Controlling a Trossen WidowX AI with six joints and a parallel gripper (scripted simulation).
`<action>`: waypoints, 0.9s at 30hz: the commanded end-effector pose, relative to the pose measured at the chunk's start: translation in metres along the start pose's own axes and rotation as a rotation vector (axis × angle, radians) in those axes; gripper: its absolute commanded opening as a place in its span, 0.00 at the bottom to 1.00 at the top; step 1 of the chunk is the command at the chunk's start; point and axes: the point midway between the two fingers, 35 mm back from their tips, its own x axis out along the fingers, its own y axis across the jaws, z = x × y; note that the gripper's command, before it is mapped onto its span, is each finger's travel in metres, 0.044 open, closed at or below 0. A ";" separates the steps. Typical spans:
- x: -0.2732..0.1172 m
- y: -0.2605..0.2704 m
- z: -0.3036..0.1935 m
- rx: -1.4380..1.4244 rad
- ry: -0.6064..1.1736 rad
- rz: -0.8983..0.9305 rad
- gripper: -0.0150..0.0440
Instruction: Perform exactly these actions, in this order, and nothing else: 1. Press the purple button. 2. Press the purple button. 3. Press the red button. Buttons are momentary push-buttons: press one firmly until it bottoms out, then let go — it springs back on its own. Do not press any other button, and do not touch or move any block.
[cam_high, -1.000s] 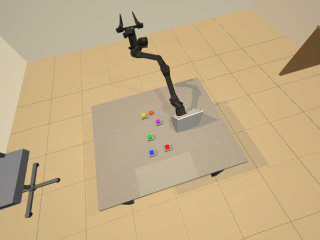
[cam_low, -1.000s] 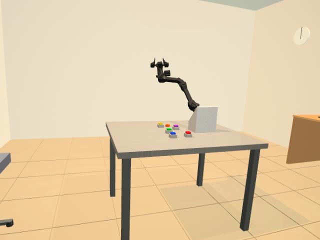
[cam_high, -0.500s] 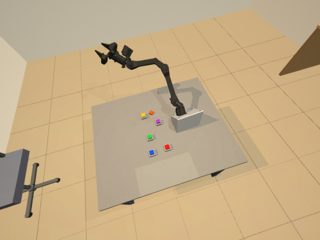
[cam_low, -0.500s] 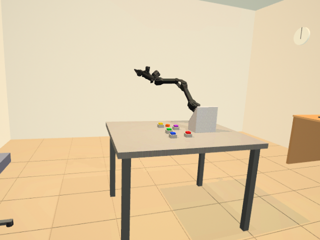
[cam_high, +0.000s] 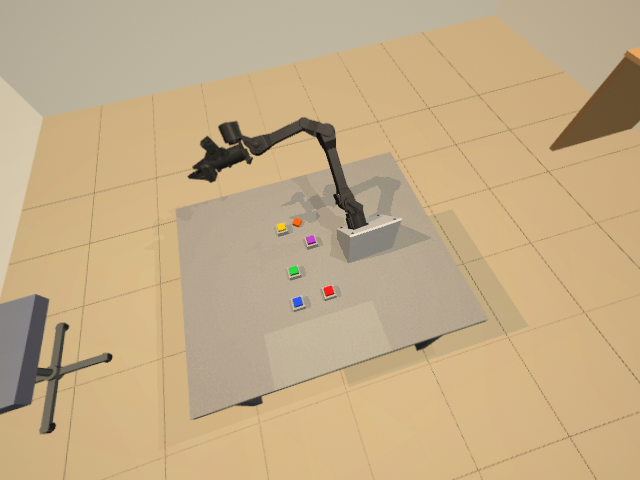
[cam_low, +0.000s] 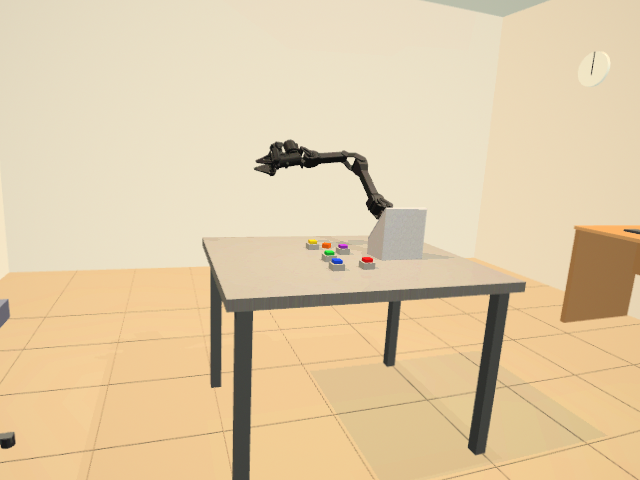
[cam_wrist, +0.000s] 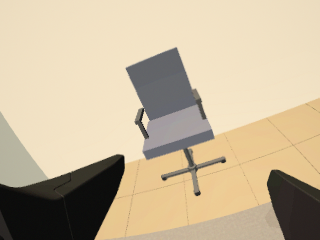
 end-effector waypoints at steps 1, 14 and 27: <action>-0.008 0.042 -0.065 0.073 0.239 0.059 0.93; -0.129 0.123 -0.247 0.046 0.973 0.023 0.93; -0.283 0.081 -0.326 -0.385 1.375 -0.280 0.93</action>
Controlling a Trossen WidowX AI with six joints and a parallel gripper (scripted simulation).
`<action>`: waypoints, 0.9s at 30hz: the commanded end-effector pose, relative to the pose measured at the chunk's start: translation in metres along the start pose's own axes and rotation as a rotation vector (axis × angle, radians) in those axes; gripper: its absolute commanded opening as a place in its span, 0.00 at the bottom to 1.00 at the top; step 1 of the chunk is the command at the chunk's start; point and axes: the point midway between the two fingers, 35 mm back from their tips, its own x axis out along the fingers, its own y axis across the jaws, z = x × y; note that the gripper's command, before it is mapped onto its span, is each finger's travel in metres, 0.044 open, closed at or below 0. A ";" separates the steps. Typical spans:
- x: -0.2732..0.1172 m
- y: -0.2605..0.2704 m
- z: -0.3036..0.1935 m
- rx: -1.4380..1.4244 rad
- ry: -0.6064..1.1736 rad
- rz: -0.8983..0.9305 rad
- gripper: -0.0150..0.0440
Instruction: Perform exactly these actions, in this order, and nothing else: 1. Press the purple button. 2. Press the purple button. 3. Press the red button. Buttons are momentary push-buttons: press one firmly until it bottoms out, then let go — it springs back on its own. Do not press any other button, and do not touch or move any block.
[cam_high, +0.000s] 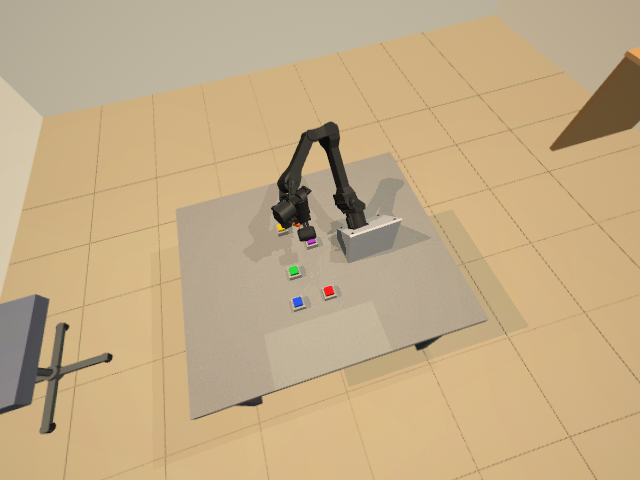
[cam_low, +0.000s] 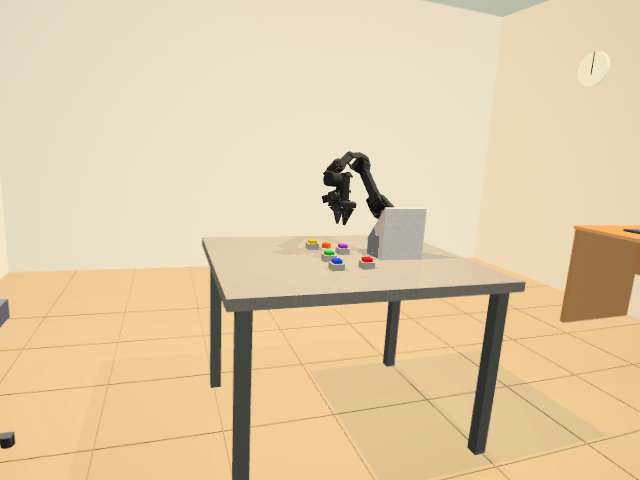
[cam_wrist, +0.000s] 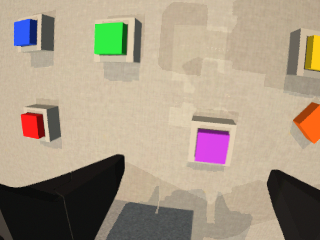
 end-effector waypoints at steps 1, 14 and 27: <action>0.004 -0.012 -0.023 -0.029 0.036 -0.098 0.93; 0.064 -0.018 -0.025 -0.029 0.035 -0.100 0.62; 0.066 -0.019 -0.025 -0.029 0.035 -0.101 0.29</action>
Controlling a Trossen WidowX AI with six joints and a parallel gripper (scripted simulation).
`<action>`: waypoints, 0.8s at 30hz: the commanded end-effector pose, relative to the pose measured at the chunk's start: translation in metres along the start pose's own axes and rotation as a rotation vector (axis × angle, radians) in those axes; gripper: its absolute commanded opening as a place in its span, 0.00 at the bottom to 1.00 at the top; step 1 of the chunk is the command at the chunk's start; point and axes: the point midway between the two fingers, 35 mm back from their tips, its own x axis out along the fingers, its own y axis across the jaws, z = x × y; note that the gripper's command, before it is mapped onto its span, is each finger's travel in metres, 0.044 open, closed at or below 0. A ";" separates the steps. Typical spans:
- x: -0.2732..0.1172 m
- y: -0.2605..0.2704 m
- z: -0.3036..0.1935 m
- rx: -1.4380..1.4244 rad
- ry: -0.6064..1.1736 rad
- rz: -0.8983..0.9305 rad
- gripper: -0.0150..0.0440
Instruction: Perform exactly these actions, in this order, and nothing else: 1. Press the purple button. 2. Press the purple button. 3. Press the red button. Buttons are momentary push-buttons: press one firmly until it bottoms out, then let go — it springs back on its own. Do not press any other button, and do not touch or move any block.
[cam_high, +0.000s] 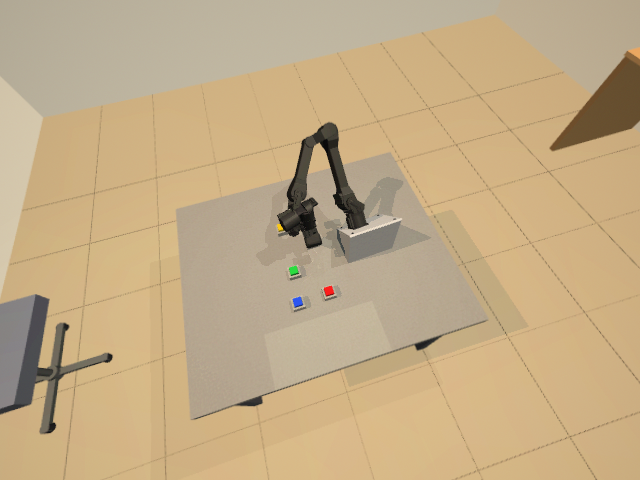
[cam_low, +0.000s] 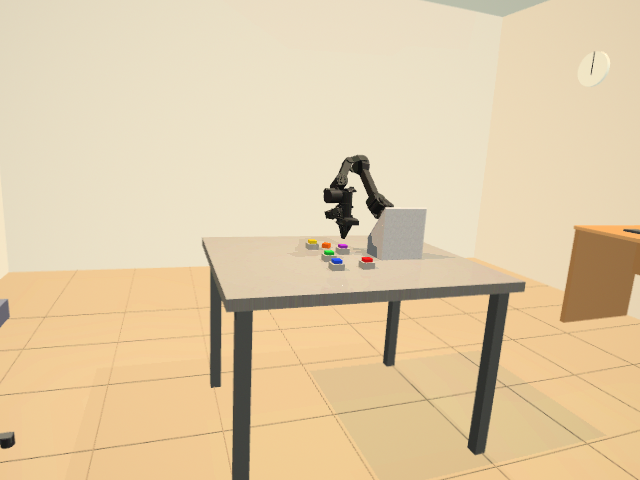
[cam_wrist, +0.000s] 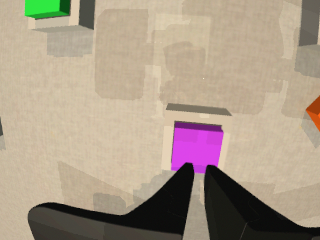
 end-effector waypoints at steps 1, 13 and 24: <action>0.002 -0.001 -0.002 -0.008 0.002 -0.006 0.29; 0.013 0.000 -0.001 -0.009 0.002 -0.004 0.29; 0.030 -0.001 -0.002 -0.009 0.002 -0.006 0.29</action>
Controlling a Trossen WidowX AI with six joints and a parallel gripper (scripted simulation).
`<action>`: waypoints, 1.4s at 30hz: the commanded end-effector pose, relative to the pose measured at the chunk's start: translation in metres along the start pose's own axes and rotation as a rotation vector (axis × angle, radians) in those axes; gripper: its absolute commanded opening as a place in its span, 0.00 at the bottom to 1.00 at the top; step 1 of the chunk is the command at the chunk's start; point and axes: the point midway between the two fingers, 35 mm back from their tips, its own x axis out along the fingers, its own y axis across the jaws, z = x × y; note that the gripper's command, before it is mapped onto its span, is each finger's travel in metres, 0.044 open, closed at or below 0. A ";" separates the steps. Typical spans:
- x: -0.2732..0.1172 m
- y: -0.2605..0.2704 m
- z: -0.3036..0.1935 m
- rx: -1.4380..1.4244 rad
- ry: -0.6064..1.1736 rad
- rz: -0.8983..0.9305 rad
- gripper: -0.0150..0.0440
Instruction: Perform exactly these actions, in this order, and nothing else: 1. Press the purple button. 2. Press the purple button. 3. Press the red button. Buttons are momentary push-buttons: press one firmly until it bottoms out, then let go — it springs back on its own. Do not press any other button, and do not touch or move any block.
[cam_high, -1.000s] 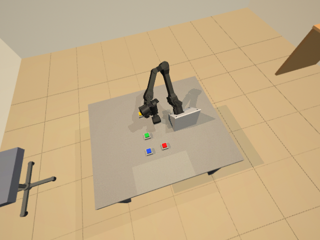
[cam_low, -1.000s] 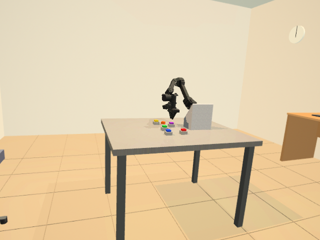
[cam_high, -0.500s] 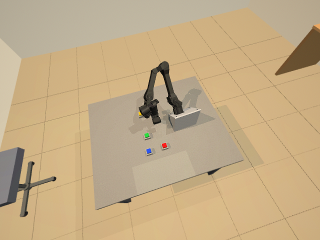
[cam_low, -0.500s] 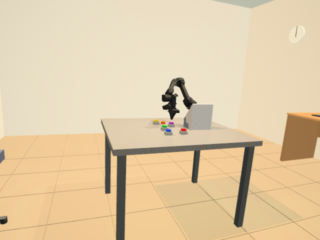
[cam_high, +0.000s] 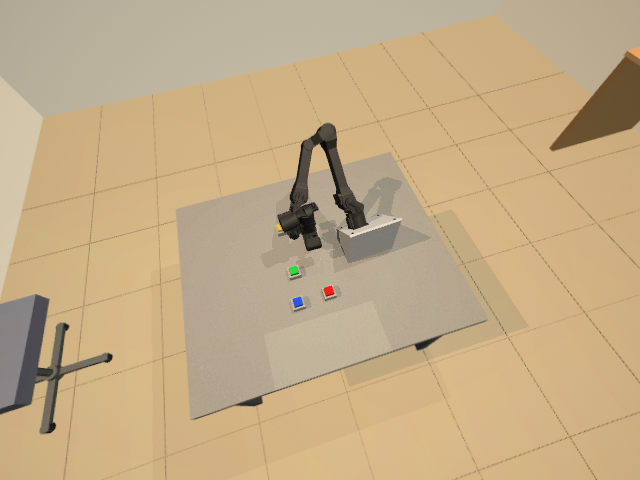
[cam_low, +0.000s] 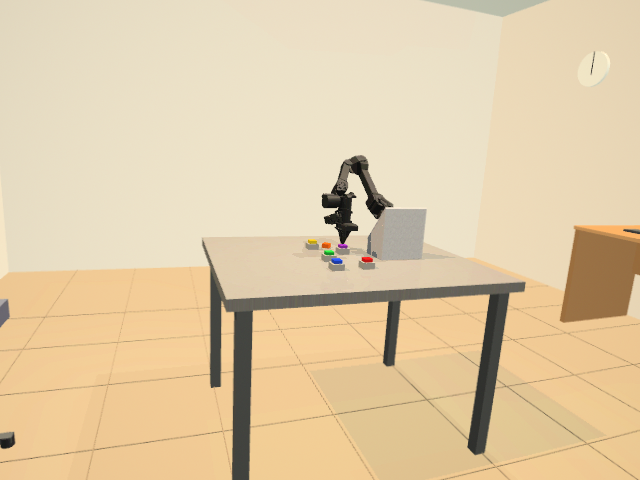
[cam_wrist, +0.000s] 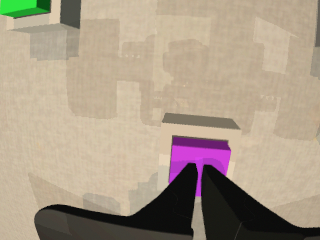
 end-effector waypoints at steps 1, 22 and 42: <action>0.008 -0.001 -0.004 -0.013 0.008 -0.008 0.29; 0.011 -0.001 -0.004 -0.013 0.008 -0.009 0.29; -0.016 0.000 -0.003 -0.013 0.008 -0.006 0.29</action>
